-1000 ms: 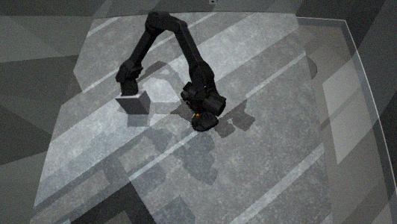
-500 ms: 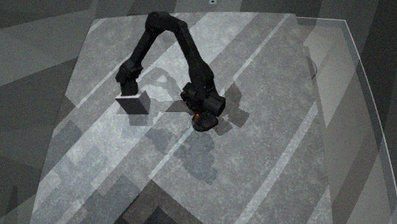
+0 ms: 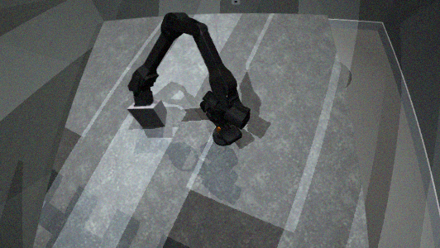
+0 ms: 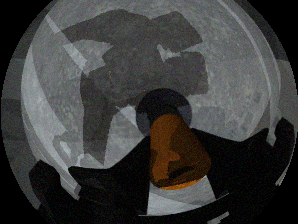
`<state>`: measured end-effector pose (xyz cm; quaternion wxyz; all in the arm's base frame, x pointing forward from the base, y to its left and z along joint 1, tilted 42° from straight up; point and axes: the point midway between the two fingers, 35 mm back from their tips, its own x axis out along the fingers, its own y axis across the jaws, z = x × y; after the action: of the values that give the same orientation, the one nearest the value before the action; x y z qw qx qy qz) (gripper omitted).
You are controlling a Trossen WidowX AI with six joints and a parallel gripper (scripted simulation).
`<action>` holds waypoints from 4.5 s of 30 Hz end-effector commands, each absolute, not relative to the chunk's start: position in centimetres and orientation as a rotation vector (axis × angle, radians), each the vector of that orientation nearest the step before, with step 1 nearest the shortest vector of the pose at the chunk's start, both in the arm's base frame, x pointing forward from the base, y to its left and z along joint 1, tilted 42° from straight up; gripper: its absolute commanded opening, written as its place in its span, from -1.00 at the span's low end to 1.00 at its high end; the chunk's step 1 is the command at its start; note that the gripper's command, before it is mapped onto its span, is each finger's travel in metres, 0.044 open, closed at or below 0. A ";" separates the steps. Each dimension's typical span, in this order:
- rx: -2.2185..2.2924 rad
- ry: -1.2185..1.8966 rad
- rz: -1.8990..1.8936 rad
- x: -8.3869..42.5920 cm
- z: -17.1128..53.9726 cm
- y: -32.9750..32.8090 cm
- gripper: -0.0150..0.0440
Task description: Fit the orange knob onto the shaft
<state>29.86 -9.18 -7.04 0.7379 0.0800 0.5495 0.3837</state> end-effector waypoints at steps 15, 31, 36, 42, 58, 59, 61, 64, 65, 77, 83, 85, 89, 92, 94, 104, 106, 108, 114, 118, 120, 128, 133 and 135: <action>0.007 1.108 0.962 29.9 -7.0 -9.4 -0.49; 0.007 1.108 0.962 30.0 -7.0 -9.2 -0.49; 0.007 1.108 0.962 29.8 -7.1 -9.2 -0.49; 0.007 1.108 0.962 29.8 -7.1 -9.2 -0.49; -0.164 1.003 1.074 30.0 -6.8 -9.5 -0.49; -0.164 1.003 1.074 30.1 -6.8 -9.5 -0.49; -0.164 1.003 1.074 30.1 -6.9 -9.5 -0.49; -0.164 1.003 1.074 30.0 -7.0 -9.4 -0.49; -0.164 1.003 1.074 30.0 -7.0 -9.4 -0.49; -0.164 1.003 1.074 29.9 -6.7 -9.4 -0.49; -0.164 1.003 1.074 30.0 -6.7 -9.5 -0.49; -0.164 1.003 1.074 30.0 -7.0 -9.3 -0.49; -0.164 1.003 1.074 29.9 -7.0 -9.3 -0.49; -0.164 1.003 1.074 29.8 -7.1 -9.2 -0.49; -0.164 1.003 1.074 29.8 -7.1 -9.2 -0.49; -0.164 1.003 1.074 29.8 -6.9 -9.3 -0.49; -0.164 1.003 1.074 29.8 -6.8 -9.4 -0.49; -0.164 1.003 1.074 29.8 -6.7 -9.5 -0.49; -0.301 0.912 1.158 30.0 -6.7 -9.5 -0.49; -0.334 0.889 1.178 30.1 -6.9 -9.5 -0.49; -0.334 0.889 1.178 30.1 -7.0 -9.4 -0.49; -0.334 0.889 1.178 29.9 -7.0 -9.3 -0.49; -0.334 0.889 1.178 29.9 -6.8 -9.4 -0.49; -0.334 0.889 1.178 29.9 -6.7 -9.4 -0.49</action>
<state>29.79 -9.25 -6.95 0.7264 -0.1473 0.4053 0.5351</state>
